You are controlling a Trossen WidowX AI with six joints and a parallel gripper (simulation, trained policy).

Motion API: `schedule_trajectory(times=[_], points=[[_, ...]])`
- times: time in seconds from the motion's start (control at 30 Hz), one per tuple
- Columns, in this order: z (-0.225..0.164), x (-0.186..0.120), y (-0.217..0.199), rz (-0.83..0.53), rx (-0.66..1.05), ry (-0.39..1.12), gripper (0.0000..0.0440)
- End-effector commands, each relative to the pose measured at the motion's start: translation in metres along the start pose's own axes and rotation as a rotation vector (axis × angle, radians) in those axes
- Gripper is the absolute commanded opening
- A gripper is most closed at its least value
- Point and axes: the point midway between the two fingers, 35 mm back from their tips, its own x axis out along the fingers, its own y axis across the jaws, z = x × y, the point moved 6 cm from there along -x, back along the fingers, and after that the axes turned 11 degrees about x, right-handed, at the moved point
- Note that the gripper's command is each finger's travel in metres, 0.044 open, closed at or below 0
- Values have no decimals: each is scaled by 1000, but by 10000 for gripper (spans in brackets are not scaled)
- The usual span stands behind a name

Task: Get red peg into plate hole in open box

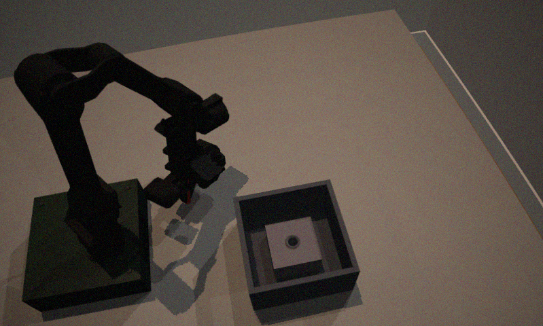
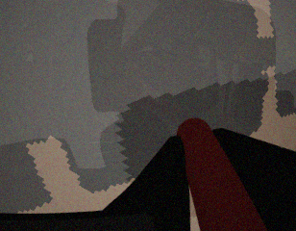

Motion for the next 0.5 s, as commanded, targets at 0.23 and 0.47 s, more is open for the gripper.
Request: schedule_trajectory(times=[0.23, 0.47], points=[[13, -29, 5, 18, -5, -75, 0], [26, -60, 4, 40, 0, -123, 0]])
